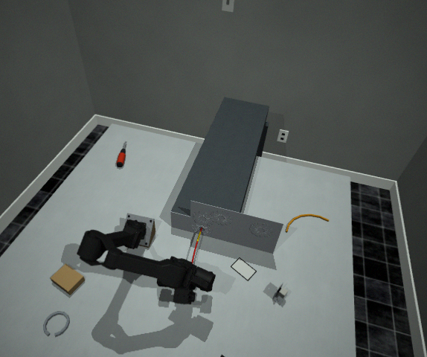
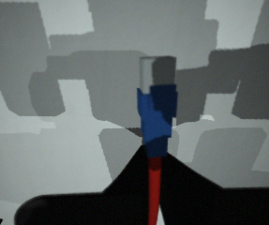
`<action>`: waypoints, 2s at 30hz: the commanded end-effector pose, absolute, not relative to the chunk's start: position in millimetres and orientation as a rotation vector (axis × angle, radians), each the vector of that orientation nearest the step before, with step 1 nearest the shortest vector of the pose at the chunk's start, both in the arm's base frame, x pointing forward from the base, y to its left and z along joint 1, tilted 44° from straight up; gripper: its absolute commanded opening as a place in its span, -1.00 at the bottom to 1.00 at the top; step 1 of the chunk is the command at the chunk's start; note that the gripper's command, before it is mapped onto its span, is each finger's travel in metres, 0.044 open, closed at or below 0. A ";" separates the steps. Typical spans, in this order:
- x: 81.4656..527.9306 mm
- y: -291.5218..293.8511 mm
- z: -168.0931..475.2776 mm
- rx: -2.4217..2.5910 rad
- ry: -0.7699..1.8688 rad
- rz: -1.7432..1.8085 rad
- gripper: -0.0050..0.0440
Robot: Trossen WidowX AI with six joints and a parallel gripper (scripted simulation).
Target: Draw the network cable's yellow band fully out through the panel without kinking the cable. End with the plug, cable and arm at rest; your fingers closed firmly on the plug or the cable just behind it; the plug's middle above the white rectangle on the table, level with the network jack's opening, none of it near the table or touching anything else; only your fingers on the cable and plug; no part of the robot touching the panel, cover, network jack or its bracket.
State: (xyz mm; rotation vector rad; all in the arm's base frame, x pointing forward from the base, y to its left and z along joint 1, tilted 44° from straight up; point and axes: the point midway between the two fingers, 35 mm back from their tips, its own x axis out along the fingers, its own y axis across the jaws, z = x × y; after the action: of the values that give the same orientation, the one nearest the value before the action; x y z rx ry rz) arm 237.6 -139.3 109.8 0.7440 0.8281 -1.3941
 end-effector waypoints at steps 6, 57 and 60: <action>288.2 -136.2 113.1 0.591 0.760 -1.250 -1.00; 438.5 -73.2 51.6 0.309 1.124 -0.504 -1.00; 445.5 -67.2 45.8 0.299 1.148 -0.453 -1.00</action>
State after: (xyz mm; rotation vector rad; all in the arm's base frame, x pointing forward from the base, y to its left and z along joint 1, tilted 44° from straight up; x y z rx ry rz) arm 434.2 -73.3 45.3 0.3066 1.1321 -0.5087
